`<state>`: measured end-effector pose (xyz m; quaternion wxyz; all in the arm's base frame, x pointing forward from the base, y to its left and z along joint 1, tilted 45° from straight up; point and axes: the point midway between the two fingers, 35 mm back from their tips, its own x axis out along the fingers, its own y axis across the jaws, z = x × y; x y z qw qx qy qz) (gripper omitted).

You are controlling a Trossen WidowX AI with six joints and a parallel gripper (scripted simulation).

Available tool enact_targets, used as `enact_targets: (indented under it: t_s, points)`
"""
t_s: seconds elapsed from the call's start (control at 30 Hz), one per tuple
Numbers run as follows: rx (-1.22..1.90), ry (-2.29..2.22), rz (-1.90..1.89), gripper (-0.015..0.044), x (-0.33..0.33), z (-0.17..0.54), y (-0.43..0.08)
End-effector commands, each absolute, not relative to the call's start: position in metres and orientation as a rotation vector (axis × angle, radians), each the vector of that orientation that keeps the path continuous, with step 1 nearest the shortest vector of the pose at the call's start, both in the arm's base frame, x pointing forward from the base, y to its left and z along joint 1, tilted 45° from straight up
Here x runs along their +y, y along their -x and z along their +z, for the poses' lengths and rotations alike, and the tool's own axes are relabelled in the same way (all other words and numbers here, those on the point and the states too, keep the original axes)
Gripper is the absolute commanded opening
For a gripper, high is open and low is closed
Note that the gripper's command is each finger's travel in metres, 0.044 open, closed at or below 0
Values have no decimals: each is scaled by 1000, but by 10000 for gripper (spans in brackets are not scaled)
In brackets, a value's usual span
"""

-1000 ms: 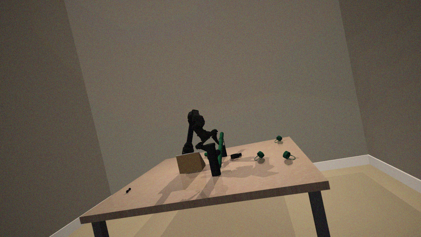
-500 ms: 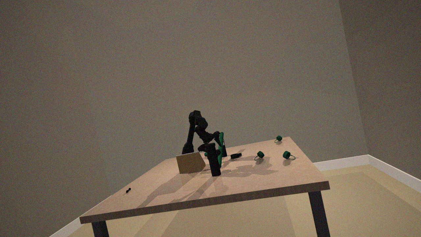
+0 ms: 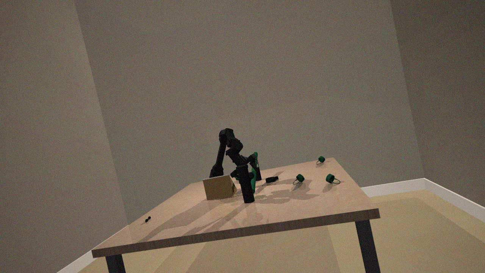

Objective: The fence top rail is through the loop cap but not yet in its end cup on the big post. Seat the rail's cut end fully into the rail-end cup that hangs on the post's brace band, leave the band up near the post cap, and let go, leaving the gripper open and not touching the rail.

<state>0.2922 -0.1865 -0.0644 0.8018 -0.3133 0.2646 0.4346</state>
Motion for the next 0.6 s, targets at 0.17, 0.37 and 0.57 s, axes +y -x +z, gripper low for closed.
enact_targets:
  t_s: [0.17, 0.37, 0.57]
  points:
    - [565, 646, 939, 440, -172, -79, -296]
    - [565, 646, 939, 440, -172, -79, -297]
    - [565, 646, 939, 361, -172, -79, -297]
